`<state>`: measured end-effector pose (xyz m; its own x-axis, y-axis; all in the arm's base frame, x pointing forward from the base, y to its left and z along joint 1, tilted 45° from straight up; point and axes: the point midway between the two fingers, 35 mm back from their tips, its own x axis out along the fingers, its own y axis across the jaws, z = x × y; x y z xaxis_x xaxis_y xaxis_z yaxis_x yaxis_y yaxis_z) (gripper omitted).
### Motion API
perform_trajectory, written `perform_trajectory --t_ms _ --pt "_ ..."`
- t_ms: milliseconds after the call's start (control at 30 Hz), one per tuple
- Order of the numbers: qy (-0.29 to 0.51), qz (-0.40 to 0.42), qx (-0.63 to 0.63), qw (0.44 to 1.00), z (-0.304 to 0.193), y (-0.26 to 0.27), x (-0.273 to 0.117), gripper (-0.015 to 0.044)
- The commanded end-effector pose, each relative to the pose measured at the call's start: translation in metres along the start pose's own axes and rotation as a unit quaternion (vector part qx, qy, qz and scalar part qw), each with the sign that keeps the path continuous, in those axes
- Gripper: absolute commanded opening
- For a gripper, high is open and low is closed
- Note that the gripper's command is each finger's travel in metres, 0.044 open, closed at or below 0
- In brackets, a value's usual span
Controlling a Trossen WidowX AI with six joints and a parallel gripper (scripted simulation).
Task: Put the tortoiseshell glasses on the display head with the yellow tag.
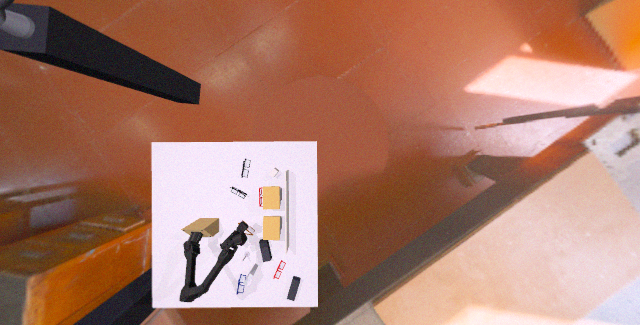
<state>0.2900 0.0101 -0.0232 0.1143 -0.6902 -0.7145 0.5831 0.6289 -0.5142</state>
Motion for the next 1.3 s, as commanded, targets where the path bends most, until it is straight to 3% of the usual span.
perform_trajectory --t_ms 0,733,1267 --pt "0.002 -0.007 -0.007 1.000 -0.003 -0.001 0.010 0.0120" --pt "0.000 -0.008 -0.007 1.000 -0.003 0.000 0.046 0.0120" --pt "0.000 -0.008 -0.007 1.000 -0.003 -0.004 0.047 0.0120"
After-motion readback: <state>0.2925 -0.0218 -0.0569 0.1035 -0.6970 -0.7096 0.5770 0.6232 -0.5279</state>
